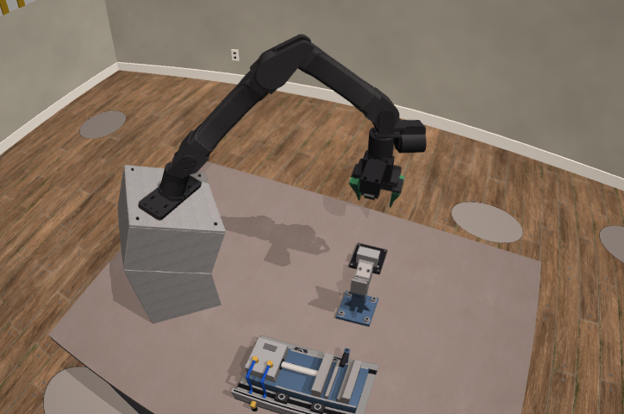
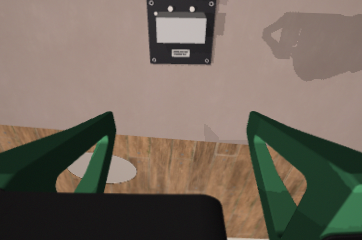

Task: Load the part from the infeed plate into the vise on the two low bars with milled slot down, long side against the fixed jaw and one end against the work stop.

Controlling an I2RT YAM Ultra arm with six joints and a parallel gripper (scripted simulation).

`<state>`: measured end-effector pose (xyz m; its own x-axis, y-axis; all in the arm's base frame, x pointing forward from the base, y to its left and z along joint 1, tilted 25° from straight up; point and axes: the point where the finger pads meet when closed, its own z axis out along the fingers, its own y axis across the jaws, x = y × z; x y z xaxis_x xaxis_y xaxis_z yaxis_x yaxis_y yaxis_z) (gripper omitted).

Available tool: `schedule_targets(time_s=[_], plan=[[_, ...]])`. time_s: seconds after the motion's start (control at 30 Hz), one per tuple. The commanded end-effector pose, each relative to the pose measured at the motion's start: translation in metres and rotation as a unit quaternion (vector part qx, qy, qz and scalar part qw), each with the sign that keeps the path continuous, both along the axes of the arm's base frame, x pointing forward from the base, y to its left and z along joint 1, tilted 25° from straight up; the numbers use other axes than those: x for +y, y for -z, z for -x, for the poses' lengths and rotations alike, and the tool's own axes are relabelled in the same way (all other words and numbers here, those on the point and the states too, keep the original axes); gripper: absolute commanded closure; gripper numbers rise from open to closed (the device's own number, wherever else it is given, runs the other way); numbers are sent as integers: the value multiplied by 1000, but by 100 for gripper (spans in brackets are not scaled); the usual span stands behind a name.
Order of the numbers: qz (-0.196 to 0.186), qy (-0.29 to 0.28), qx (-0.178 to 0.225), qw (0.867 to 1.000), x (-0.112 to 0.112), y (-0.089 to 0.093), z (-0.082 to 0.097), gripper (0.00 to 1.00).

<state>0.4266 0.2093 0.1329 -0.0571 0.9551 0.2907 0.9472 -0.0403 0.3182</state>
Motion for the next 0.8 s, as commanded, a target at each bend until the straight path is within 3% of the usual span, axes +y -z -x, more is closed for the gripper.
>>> schedule_targets(time_s=[0.0, 0.77], plan=[[4, 0, -10, 1000, -5, -10, -5, 19], [25, -57, -29, 998, -5, -10, -5, 19]])
